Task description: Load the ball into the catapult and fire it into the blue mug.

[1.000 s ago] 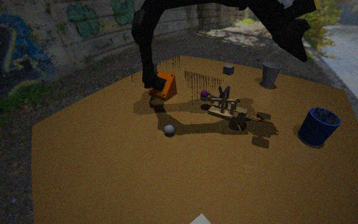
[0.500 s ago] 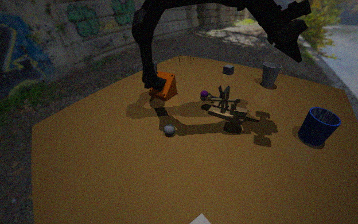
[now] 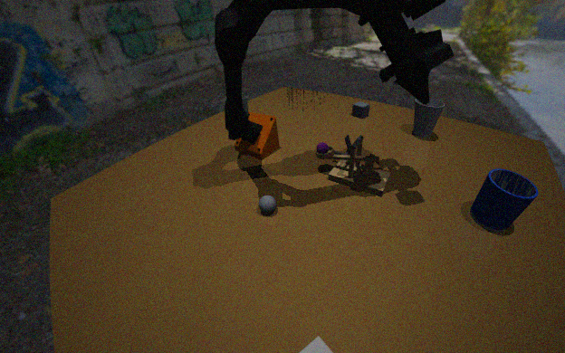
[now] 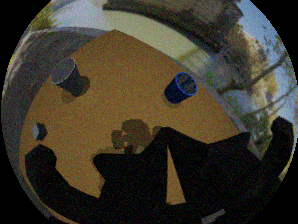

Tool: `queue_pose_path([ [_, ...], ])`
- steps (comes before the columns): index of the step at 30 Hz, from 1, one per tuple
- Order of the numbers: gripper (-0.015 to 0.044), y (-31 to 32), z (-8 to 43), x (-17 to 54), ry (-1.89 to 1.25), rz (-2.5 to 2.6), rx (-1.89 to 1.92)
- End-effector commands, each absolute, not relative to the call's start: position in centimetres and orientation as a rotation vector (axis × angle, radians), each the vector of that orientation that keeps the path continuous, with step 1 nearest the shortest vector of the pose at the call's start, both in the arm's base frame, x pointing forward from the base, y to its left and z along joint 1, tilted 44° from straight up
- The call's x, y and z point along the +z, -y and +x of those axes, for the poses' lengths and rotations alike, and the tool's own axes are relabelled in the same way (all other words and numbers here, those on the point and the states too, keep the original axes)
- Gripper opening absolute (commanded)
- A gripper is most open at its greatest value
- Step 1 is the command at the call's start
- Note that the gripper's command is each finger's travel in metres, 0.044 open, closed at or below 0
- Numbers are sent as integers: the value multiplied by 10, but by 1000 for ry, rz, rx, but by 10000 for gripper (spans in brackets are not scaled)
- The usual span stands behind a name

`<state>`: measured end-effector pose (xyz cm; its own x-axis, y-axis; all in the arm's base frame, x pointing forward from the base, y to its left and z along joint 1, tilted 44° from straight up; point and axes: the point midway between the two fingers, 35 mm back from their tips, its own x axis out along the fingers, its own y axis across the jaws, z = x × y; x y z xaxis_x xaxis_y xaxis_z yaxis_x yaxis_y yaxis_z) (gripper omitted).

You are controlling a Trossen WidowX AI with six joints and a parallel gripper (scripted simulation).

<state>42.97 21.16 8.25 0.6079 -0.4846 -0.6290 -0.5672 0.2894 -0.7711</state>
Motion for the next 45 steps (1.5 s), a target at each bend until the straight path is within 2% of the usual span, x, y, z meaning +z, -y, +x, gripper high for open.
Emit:
queue_pose_path([
  [1, 0, -210, 408, 66, -1064, -1463, 133],
  [22, 0, -185, 309, 22, -1372, -2052, 450],
  [45, 0, -145, 234, 26, -1677, -2671, 808],
])
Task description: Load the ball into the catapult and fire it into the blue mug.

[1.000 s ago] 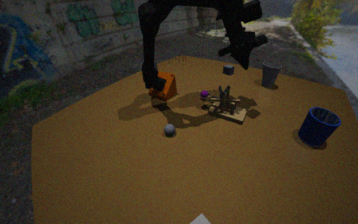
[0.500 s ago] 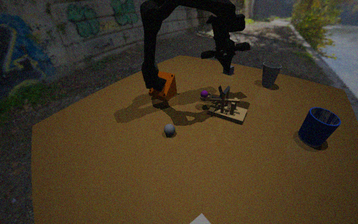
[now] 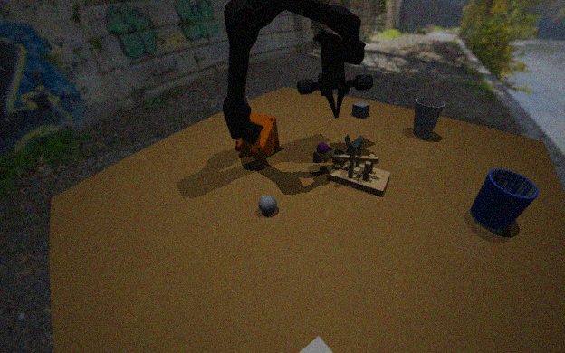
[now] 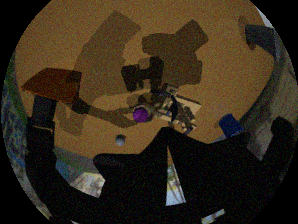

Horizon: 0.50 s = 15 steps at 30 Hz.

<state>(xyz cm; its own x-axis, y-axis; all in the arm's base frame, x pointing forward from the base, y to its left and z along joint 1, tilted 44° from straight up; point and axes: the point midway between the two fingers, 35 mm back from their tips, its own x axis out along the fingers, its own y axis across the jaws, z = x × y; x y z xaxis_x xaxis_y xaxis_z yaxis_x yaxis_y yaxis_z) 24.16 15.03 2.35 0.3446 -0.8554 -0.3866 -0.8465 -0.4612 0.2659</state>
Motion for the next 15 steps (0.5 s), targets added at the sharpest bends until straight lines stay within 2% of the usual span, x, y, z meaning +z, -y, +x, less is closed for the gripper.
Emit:
queue_pose_path([
  [1, 0, -145, 234, 26, 1556, 2479, -751],
  [15, 0, -138, 236, 16, 1555, 2480, -753],
])
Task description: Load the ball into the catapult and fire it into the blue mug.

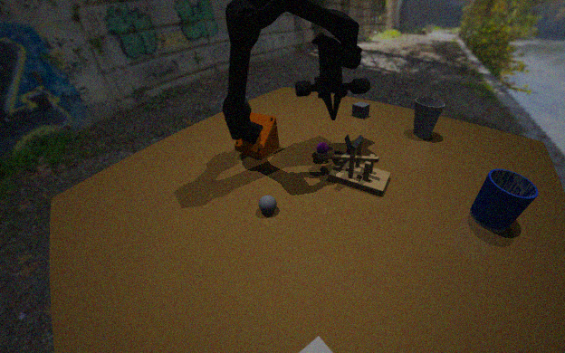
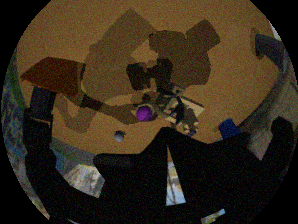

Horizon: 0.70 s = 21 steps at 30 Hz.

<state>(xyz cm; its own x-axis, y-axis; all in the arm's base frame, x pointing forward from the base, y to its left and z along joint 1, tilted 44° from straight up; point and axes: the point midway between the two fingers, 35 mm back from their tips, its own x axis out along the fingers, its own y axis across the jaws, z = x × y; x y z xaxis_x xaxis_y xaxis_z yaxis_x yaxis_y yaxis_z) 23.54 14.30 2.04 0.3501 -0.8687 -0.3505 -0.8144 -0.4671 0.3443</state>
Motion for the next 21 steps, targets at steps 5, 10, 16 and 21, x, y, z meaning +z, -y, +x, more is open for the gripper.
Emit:
queue_pose_path([
  [5, 0, -133, 238, 10, 1555, 2481, -754],
  [10, 0, -128, 240, 3, 1554, 2481, -755],
  [16, 0, -122, 241, -4, 1554, 2482, -755],
  [21, 0, -116, 242, -10, 1554, 2482, -755],
])
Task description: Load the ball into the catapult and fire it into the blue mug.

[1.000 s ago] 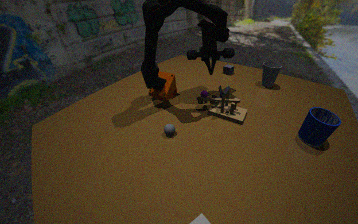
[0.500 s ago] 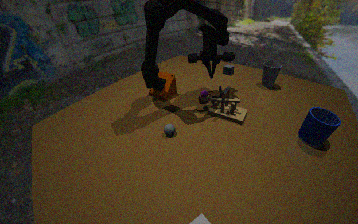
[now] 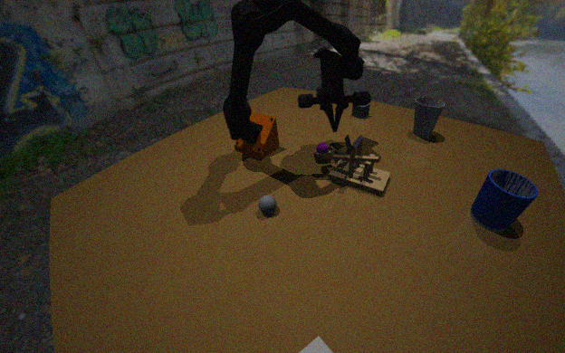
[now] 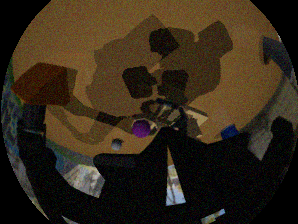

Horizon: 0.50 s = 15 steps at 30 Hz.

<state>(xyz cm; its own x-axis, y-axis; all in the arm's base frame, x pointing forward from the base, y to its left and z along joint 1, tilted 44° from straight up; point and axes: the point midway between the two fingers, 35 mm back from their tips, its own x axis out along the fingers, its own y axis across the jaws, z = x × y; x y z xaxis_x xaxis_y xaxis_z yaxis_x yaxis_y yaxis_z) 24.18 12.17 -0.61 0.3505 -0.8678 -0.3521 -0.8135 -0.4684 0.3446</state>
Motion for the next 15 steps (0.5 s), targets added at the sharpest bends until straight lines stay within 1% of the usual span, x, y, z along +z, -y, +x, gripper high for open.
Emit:
queue_pose_path([
  [1, 0, -115, 243, -12, 1554, 2482, -755],
  [15, 0, -99, 245, -28, 1554, 2482, -753],
])
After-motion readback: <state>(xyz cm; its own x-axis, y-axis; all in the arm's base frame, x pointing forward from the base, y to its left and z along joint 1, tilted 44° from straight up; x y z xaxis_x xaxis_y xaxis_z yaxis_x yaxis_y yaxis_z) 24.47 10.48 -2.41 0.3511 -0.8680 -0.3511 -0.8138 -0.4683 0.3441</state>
